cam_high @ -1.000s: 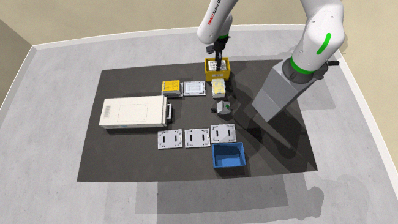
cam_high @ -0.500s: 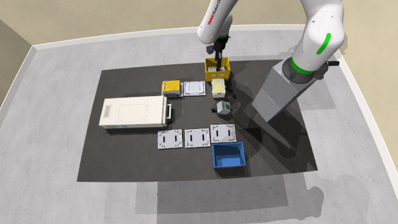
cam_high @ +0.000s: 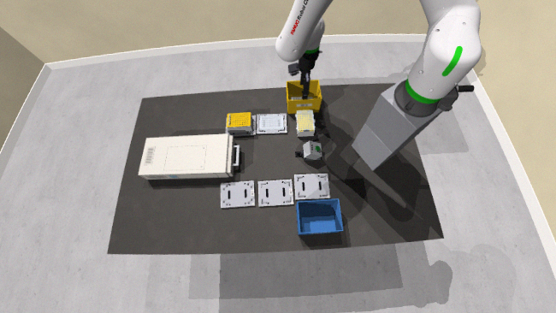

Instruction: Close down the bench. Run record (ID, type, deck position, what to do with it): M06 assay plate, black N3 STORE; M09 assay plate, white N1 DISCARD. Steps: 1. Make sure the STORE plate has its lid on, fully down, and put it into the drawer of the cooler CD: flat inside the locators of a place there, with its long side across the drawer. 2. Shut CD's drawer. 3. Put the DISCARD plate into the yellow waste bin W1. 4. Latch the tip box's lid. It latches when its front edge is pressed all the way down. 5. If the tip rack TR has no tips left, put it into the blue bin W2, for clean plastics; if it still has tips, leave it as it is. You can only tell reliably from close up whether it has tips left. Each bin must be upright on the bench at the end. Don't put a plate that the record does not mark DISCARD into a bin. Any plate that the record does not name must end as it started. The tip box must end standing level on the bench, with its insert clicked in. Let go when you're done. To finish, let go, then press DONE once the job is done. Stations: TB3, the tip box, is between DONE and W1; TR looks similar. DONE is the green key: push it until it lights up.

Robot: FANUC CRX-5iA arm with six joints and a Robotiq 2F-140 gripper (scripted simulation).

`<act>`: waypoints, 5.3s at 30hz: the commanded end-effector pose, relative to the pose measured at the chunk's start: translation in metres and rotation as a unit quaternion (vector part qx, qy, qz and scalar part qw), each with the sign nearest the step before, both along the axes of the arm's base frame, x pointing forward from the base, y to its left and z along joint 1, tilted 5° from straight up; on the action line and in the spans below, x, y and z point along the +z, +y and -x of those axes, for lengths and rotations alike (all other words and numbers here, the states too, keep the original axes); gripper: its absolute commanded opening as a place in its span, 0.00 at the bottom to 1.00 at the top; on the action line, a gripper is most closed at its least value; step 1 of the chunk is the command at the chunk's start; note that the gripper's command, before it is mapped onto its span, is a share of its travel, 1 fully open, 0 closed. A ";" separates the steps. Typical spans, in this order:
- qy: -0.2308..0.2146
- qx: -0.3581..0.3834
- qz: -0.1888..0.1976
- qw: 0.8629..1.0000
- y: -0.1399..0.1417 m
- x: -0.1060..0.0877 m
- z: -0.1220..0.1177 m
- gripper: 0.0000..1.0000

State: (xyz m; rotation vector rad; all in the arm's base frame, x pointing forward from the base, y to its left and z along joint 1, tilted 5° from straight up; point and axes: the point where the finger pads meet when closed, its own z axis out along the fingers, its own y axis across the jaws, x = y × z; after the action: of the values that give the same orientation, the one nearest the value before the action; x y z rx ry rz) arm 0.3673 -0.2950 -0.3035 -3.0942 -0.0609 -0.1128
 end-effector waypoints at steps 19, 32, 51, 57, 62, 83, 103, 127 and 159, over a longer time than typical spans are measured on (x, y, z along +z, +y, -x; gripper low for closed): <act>-0.001 0.000 0.000 1.000 -0.001 0.013 0.000 0.70; -0.001 0.000 0.000 1.000 -0.002 0.029 0.001 0.70; 0.000 -0.010 0.000 1.000 0.009 0.042 0.004 0.68; 0.000 -0.010 0.000 1.000 0.025 0.045 0.007 0.67; 0.000 -0.010 0.000 1.000 0.044 0.048 0.011 0.65; 0.000 -0.010 -0.001 1.000 0.118 0.060 0.024 0.10; 0.000 -0.010 -0.001 1.000 0.188 0.072 0.037 0.10; 0.000 -0.010 -0.001 1.000 0.266 0.085 0.051 0.10; 0.000 -0.010 -0.001 1.000 0.313 0.079 0.059 0.10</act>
State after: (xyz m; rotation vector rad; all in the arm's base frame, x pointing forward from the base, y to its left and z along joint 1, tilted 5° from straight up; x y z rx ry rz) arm 0.3074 0.0179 -0.2178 -3.0936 -0.0299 -0.1116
